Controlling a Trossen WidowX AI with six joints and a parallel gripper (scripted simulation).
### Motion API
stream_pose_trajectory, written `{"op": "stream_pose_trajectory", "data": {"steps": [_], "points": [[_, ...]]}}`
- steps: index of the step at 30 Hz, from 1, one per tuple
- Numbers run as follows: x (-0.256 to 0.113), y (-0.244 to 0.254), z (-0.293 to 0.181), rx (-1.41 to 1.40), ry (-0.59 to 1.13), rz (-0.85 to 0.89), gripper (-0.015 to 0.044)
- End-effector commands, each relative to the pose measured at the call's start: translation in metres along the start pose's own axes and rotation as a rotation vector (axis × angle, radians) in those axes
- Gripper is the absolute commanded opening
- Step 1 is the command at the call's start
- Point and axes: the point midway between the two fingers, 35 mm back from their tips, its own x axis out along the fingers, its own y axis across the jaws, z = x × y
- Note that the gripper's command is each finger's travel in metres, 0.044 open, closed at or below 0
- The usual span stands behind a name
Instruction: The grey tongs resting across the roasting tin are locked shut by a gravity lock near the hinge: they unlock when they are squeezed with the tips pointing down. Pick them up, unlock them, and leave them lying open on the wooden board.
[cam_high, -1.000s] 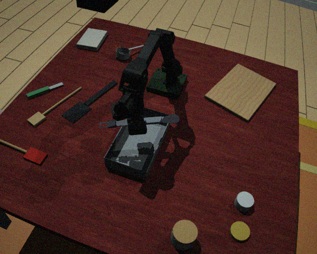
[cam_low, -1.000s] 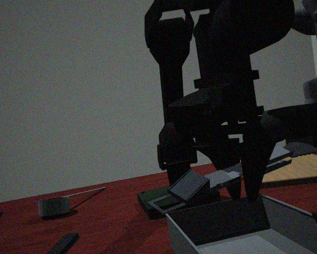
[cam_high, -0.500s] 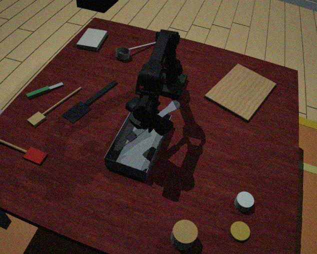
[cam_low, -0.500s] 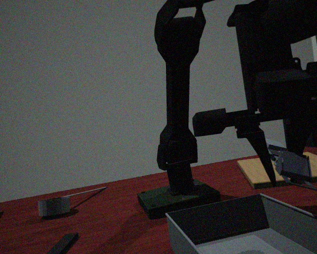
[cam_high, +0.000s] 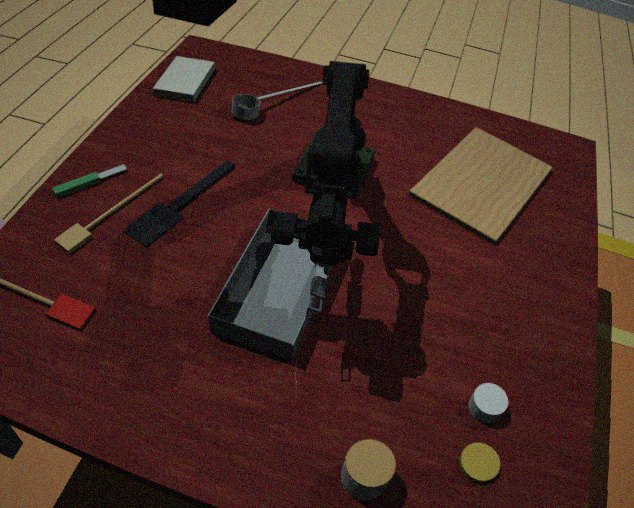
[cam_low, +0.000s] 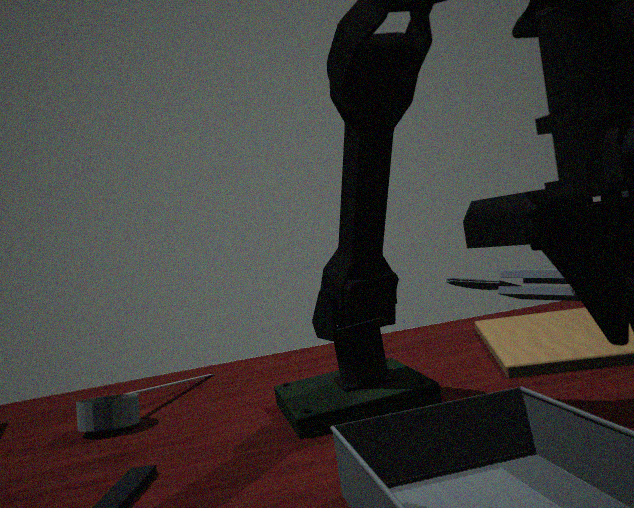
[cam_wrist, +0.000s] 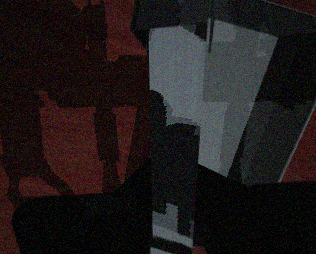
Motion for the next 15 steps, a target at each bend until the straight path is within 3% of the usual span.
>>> {"op": "stream_pose_trajectory", "data": {"steps": [1, 15], "points": [[-0.003, 0.013, 0.001, -0.169, -0.004, 0.001, -0.0150], [-0.009, 0.058, -0.002, -0.767, -0.003, 0.005, -0.0150]]}}
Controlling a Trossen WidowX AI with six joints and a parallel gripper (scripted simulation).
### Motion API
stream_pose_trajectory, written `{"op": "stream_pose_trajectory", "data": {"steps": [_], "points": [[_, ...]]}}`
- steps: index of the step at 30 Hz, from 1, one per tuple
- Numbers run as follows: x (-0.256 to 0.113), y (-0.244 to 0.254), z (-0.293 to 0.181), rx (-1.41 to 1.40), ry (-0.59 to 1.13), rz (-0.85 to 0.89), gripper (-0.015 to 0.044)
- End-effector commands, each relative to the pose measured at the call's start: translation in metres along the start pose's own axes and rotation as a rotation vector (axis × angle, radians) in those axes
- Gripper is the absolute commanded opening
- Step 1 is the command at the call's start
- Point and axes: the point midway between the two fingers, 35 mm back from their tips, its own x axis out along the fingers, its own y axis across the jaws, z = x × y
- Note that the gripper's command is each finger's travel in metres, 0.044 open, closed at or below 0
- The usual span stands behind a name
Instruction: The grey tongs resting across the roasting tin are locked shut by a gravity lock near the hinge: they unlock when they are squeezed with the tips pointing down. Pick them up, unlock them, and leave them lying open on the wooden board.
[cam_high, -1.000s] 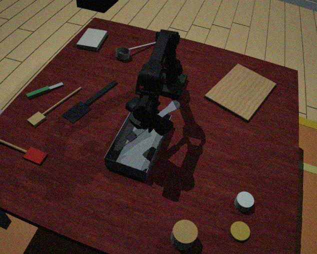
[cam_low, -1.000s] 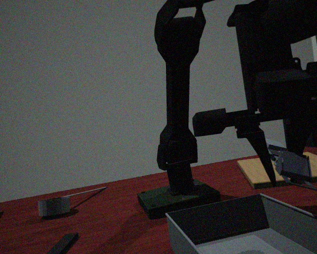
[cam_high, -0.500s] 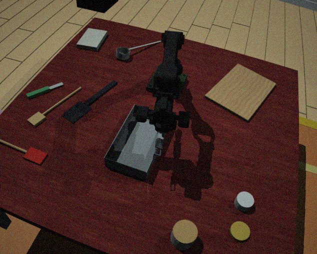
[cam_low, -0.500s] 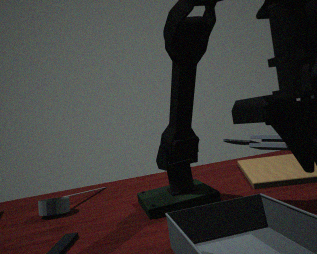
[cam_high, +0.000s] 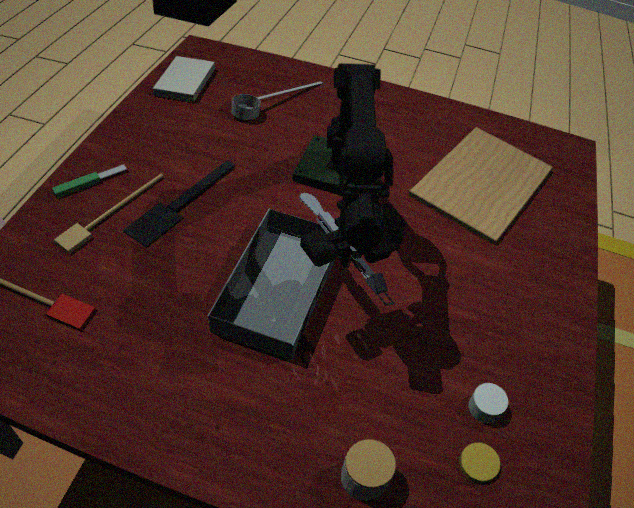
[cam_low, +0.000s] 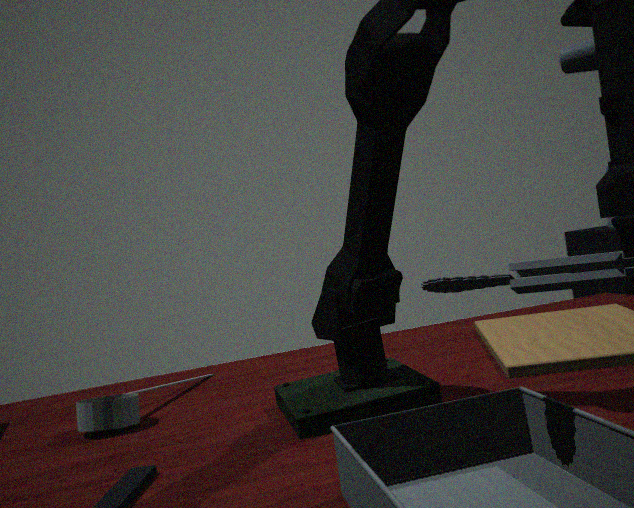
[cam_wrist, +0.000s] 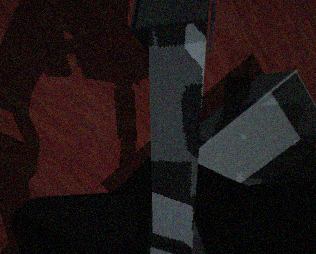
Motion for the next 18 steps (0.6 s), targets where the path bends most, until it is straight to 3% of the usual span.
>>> {"op": "stream_pose_trajectory", "data": {"steps": [1, 18], "points": [[-0.003, 0.010, 0.007, -0.168, -0.002, -0.001, -0.0150], [-0.010, 0.059, 0.030, -0.893, -0.003, 0.002, -0.0150]]}}
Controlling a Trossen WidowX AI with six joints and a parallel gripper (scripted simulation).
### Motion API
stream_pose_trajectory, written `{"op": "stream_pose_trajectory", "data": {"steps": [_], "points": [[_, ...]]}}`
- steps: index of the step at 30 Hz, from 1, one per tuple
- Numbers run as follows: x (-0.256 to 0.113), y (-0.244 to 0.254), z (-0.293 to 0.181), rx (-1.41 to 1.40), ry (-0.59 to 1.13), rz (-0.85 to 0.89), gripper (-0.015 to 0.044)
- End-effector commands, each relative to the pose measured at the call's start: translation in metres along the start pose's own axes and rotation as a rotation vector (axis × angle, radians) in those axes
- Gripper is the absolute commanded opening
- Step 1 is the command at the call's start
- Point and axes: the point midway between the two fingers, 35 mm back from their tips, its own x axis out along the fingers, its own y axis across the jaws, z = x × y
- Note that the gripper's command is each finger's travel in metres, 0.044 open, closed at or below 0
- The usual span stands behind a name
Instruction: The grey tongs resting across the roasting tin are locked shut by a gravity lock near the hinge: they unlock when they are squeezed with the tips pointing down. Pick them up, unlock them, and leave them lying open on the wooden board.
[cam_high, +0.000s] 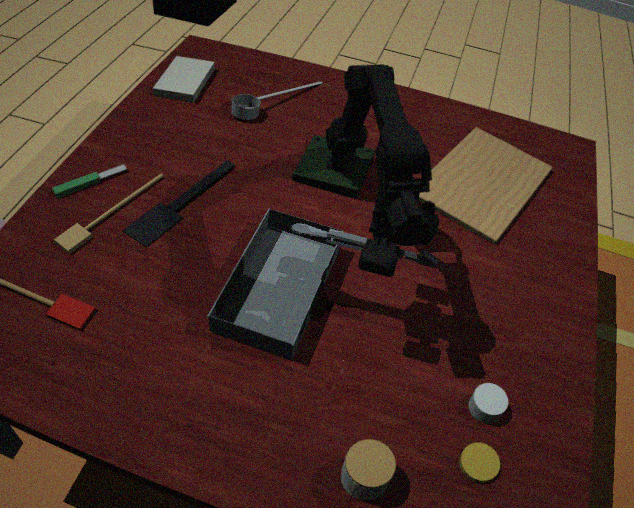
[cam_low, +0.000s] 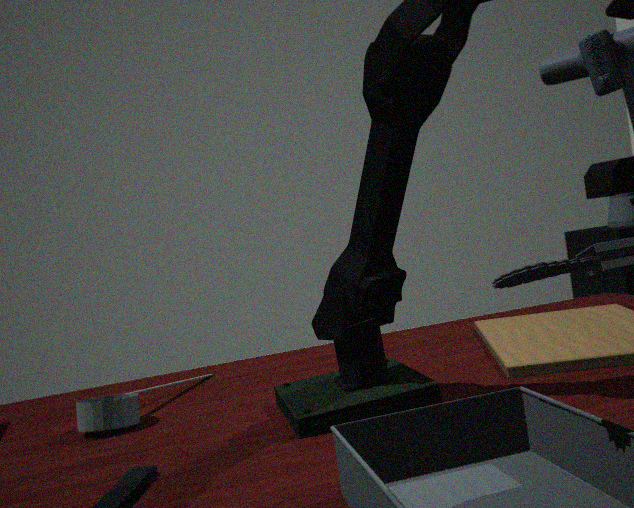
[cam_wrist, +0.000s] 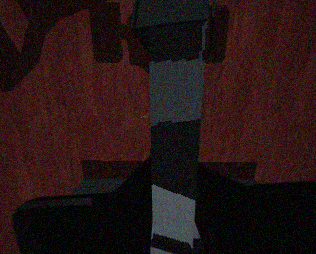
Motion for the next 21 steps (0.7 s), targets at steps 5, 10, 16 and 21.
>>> {"op": "stream_pose_trajectory", "data": {"steps": [5, 10, 16, 21], "points": [[-0.005, 0.010, 0.023, -0.340, 0.001, -0.002, -0.0150], [-0.007, 0.018, 0.037, -0.553, 0.000, -0.001, -0.0150], [-0.010, 0.028, 0.053, -0.808, 0.000, 0.000, -0.0150], [-0.012, 0.036, 0.066, -1.021, -0.001, 0.000, -0.0150]]}}
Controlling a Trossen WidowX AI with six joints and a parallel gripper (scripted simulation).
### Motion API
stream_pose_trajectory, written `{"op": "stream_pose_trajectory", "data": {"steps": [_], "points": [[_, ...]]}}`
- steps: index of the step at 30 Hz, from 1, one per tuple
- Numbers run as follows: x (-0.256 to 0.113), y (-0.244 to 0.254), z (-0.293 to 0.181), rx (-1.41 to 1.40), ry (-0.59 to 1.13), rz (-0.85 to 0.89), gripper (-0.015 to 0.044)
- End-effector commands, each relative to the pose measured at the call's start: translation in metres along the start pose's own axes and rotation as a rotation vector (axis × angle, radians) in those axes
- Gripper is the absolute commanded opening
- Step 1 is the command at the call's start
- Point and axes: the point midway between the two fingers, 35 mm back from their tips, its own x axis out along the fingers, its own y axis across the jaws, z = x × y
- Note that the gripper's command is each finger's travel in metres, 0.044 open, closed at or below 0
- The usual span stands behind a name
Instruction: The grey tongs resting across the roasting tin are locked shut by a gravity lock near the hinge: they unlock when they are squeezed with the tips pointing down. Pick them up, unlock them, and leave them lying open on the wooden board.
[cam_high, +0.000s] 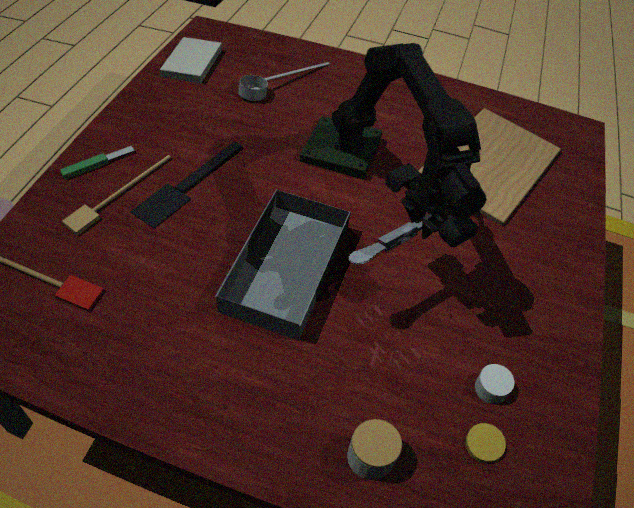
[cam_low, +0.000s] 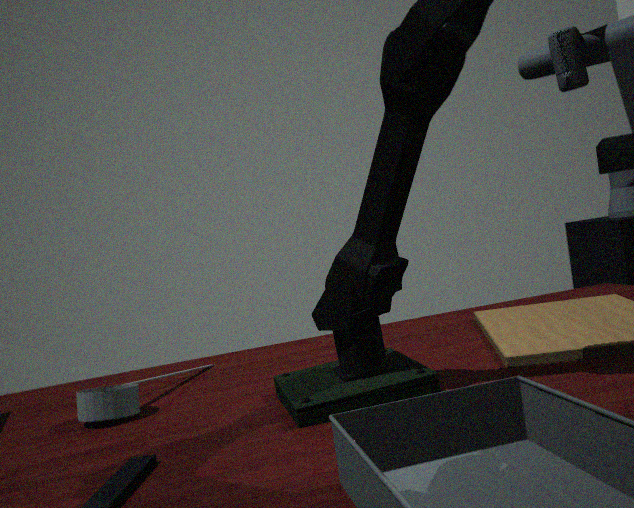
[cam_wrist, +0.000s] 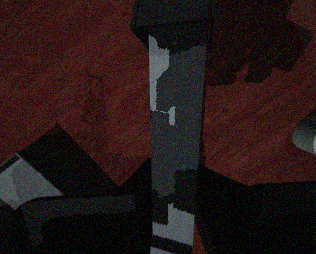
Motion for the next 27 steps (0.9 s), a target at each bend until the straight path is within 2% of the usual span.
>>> {"op": "stream_pose_trajectory", "data": {"steps": [1, 27], "points": [[-0.003, -0.004, 0.011, -0.168, 0.004, -0.002, -0.0150], [-0.014, -0.018, 0.091, -1.274, 0.000, 0.002, -0.0150]]}}
